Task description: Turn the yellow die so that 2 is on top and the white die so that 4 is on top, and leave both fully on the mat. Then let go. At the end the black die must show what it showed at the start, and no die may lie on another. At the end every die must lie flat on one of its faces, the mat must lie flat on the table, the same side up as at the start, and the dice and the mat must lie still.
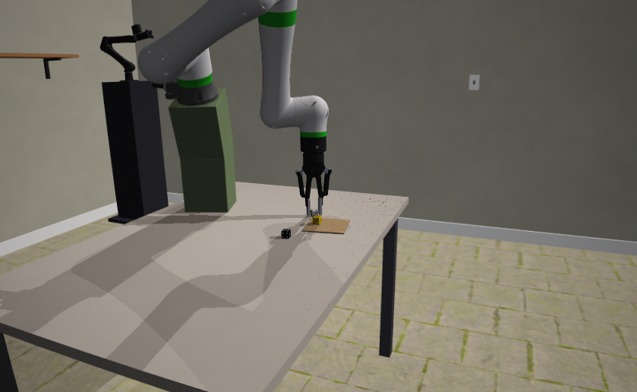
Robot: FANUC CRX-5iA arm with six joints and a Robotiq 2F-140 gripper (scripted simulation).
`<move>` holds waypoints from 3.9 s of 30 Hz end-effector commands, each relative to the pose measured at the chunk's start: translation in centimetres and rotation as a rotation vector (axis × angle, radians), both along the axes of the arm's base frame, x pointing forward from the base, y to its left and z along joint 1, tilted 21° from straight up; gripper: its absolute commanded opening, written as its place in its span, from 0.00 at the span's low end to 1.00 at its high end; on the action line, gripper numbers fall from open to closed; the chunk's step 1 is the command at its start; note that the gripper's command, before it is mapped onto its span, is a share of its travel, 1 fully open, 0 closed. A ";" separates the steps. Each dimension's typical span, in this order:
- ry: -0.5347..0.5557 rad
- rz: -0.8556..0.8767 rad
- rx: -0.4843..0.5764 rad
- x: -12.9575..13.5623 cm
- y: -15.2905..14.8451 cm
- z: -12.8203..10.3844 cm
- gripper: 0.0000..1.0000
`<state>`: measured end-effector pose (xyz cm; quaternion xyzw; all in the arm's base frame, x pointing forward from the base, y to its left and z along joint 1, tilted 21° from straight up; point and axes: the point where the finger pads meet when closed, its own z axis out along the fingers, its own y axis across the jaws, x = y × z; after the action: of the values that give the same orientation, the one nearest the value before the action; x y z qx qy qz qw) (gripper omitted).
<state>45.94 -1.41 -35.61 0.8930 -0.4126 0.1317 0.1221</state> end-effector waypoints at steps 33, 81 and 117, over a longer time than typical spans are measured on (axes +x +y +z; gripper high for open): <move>0.000 0.000 0.000 0.0 0.0 0.0 0.13; 0.000 0.000 0.000 -1.3 3.3 9.4 0.13; -0.149 -0.331 0.496 19.1 15.2 5.0 0.13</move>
<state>61.95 12.16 -29.69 0.8042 -0.5827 0.1055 -0.0506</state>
